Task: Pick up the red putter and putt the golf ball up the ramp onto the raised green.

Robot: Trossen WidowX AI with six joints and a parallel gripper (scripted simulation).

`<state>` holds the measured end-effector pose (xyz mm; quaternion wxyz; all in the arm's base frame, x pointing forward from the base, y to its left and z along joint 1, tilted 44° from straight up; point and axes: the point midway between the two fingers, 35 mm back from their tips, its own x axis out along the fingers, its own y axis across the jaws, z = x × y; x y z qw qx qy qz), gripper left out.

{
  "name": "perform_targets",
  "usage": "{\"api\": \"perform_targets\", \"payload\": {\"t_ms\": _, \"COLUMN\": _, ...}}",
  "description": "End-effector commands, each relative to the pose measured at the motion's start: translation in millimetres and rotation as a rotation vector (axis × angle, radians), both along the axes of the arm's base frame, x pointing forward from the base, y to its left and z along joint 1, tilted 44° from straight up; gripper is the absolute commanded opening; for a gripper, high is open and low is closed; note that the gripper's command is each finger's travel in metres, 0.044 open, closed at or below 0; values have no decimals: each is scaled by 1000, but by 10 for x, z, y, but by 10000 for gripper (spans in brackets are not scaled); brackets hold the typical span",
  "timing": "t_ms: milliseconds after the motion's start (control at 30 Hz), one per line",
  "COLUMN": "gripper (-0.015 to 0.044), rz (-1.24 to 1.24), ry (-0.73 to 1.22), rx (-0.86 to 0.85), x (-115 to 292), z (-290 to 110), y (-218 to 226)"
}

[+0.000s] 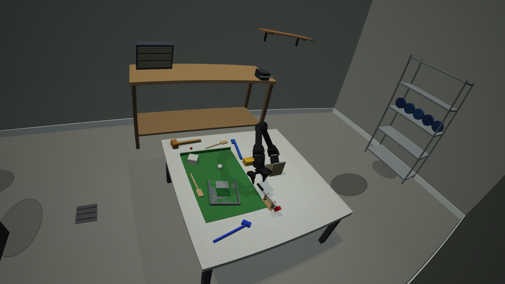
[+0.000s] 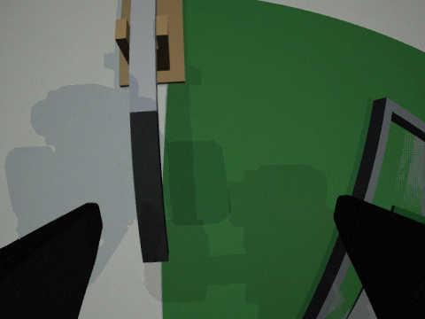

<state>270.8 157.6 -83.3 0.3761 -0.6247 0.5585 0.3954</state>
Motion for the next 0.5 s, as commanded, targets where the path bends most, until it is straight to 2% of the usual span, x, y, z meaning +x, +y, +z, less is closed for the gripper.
{"api": "perform_targets", "payload": {"t_ms": 0, "gripper": 440, "rz": -16, "ry": 76, "rx": -74, "x": -268, "z": -158, "y": -78}}
{"api": "perform_targets", "payload": {"t_ms": 467, "gripper": 440, "rz": -16, "ry": 76, "rx": -75, "x": -280, "z": -349, "y": -293}}
